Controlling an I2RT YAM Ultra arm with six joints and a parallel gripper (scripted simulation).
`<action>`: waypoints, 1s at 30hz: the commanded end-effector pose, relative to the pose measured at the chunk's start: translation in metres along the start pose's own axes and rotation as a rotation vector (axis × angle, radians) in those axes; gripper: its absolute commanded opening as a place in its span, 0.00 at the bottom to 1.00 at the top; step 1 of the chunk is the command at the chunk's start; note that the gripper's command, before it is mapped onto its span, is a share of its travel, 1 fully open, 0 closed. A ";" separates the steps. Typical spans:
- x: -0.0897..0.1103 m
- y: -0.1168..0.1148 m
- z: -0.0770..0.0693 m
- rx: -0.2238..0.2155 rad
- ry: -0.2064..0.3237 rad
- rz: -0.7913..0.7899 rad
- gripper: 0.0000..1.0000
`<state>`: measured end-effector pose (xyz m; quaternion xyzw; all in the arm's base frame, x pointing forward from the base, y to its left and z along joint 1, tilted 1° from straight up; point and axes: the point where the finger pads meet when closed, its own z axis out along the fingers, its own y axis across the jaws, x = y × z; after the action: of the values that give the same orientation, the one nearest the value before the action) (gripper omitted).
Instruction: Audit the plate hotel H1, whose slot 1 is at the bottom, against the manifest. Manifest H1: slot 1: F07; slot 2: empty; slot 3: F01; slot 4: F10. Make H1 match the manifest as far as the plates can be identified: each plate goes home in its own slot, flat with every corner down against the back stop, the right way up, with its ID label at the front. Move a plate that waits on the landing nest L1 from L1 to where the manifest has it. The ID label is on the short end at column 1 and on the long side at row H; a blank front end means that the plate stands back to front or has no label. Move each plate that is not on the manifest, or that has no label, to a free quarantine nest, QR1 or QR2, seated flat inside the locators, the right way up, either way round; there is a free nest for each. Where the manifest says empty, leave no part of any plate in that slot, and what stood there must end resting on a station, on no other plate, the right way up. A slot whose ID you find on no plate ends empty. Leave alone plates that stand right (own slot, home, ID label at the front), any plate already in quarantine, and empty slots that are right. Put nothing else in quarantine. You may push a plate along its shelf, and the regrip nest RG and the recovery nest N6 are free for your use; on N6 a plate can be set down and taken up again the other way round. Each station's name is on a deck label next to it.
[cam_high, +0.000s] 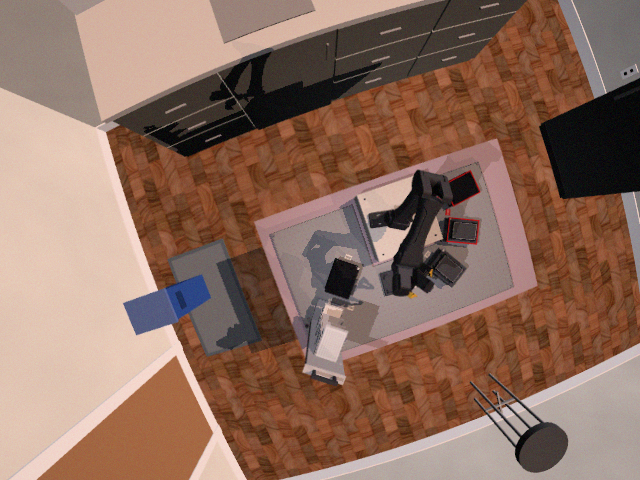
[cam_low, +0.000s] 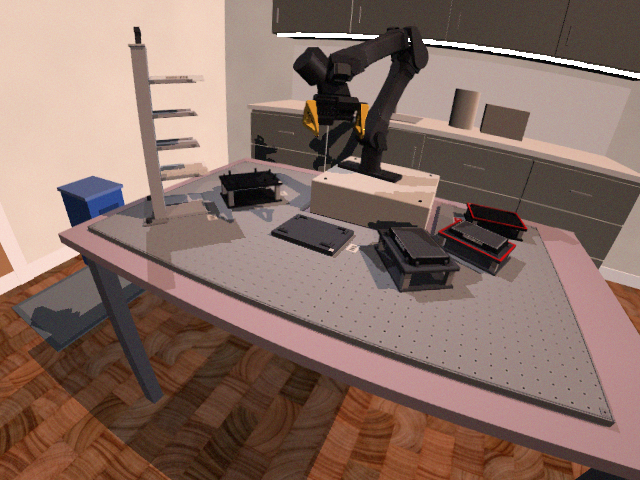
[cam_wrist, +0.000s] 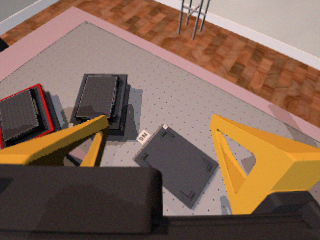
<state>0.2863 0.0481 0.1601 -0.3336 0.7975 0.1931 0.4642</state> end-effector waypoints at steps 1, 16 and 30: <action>-0.007 0.000 0.002 0.022 -0.011 0.013 1.00; -0.016 0.037 0.015 0.022 -0.012 0.014 1.00; -0.011 0.083 0.006 0.021 -0.012 0.016 1.00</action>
<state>0.2402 0.1135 0.1674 -0.3368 0.7881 0.1893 0.4791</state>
